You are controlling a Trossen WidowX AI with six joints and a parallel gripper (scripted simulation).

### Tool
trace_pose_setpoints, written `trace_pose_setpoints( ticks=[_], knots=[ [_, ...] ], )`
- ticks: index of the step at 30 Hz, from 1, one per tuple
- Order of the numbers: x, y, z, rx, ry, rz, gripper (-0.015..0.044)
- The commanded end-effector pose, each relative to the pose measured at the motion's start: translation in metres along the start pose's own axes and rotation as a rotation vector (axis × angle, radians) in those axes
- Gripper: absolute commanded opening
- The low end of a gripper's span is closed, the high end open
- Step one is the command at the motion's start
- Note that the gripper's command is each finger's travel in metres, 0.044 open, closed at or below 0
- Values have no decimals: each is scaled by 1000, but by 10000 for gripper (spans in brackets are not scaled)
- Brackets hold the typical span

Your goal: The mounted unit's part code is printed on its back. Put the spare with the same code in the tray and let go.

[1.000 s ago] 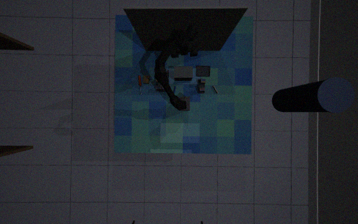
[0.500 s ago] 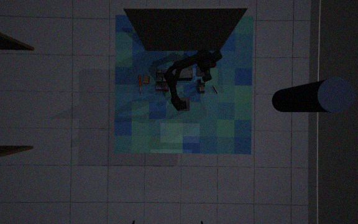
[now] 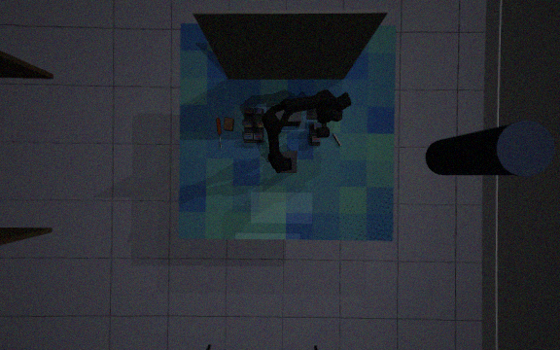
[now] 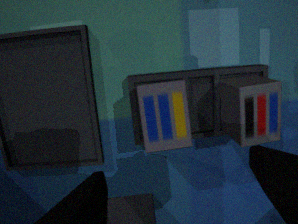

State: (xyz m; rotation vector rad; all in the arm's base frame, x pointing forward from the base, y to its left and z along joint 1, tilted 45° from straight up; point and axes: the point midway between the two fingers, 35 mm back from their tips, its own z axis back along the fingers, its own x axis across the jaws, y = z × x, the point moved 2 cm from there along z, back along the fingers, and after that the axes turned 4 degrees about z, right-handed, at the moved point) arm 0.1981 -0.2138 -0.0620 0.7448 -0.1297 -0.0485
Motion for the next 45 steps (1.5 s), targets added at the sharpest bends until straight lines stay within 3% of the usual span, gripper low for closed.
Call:
trace_pose_setpoints(
  ticks=[1,45],
  knots=[
    [-2,1,-18,17,8,-10,300],
    [0,-2,-77,18,7,-10,300]
  ],
)
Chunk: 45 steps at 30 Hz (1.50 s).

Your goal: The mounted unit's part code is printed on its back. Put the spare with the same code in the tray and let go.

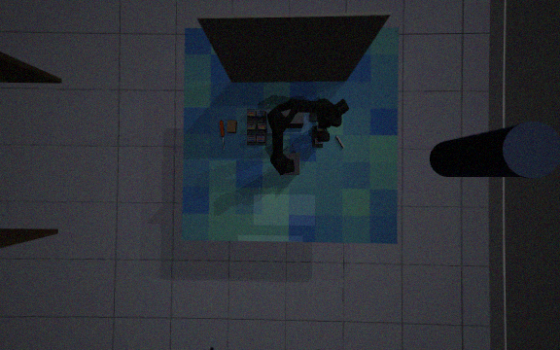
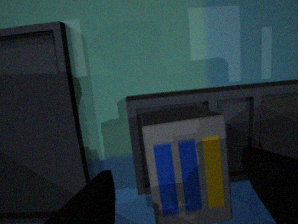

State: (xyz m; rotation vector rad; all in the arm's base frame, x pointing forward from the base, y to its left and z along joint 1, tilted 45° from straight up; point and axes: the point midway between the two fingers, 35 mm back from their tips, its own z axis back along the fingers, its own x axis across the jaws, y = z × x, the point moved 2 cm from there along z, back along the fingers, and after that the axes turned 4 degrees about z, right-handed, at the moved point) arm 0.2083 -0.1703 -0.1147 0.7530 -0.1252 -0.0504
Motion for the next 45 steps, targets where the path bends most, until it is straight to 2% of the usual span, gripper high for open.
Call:
trace_pose_setpoints(
  ticks=[1,14,34,39,45],
  knots=[
    [-1,2,-9,10,3,-6,300],
    [-2,4,-29,12,3,-5,300],
    [-2,4,-30,12,3,-5,300],
    [-3,3,-29,9,5,-2,169],
    [-3,3,-29,9,5,-2,129]
  ],
)
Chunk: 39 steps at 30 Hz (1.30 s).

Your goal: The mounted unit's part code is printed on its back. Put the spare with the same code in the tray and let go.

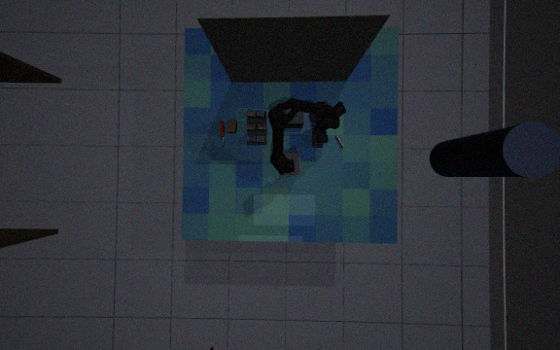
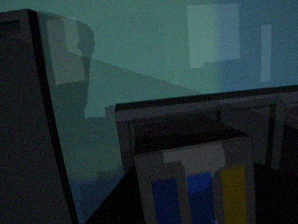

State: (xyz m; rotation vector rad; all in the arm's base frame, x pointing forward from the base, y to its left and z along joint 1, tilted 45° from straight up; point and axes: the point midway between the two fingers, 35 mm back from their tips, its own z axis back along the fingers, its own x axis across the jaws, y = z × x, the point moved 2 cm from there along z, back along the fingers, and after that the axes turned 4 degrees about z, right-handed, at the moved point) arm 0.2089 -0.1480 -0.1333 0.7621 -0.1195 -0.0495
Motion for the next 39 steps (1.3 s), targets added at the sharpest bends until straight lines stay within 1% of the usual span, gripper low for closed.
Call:
trace_pose_setpoints(
  ticks=[1,5,6,15,24,32,39],
  knots=[
    [0,0,0,0,0,0,122],
    [0,0,0,0,0,0,17],
    [0,0,0,0,0,0,0],
    [1,-1,5,0,0,0,0],
    [1,-1,74,0,-1,-4,0],
    [2,-1,82,-6,-12,-8,0],
    [2,3,125,-3,-5,-7,0]
  ],
)
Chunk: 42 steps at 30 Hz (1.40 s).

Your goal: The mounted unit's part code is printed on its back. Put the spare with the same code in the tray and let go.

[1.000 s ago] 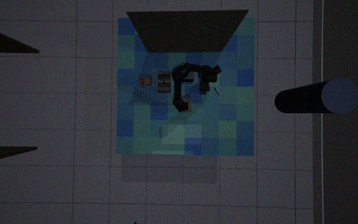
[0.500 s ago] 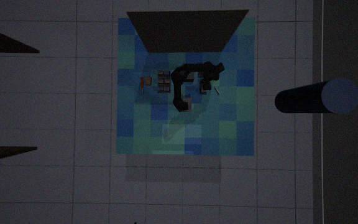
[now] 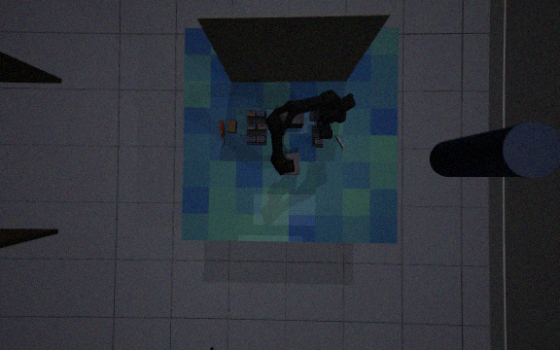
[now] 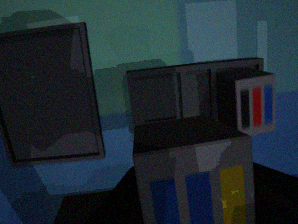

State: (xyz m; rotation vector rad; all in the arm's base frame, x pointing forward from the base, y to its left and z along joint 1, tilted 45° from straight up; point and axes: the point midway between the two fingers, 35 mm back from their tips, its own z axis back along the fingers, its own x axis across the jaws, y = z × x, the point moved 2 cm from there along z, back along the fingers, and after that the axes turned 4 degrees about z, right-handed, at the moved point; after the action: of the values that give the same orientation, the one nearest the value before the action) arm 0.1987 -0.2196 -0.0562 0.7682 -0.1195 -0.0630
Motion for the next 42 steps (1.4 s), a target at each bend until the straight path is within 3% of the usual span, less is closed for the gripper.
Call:
trace_pose_setpoints(
  ticks=[1,6,42],
  knots=[
    [-1,2,25,-8,1,6,0],
    [-3,7,47,-6,5,7,0],
    [99,-24,48,-7,1,11,0]
  ],
)
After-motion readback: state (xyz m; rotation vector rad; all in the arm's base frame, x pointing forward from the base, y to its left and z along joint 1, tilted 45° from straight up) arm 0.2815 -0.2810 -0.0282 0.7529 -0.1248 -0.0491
